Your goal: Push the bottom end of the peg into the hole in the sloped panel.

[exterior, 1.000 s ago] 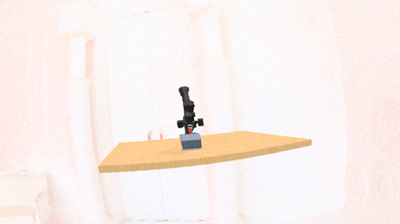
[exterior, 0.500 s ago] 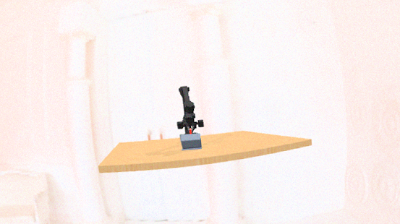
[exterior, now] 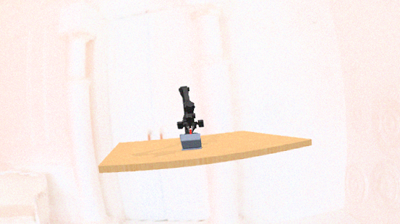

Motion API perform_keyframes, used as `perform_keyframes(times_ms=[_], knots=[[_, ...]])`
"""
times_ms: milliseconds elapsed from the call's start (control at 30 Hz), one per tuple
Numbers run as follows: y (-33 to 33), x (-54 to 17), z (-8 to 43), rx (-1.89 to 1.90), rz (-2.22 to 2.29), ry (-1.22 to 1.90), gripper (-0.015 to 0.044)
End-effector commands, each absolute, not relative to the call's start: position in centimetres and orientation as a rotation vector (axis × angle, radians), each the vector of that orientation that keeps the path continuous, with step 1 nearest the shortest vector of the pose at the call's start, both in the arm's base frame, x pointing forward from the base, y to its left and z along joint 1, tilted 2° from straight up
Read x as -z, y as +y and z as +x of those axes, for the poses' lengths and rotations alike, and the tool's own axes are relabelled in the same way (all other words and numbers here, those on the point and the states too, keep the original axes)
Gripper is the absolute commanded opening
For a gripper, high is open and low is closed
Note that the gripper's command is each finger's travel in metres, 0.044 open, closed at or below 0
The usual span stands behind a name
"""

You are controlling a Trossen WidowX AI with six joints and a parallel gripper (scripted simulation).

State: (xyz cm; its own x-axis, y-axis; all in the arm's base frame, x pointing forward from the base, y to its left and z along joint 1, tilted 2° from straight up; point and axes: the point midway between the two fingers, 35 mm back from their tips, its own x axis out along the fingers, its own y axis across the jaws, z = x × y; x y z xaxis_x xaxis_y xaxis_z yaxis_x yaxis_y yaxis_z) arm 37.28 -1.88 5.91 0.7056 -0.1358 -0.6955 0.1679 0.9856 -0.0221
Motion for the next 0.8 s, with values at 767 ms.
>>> perform_keyframes(times_ms=[767], knots=[[-1.95, -5.2, 37.65, 0.171, 0.044, 0.773, 0.0]])
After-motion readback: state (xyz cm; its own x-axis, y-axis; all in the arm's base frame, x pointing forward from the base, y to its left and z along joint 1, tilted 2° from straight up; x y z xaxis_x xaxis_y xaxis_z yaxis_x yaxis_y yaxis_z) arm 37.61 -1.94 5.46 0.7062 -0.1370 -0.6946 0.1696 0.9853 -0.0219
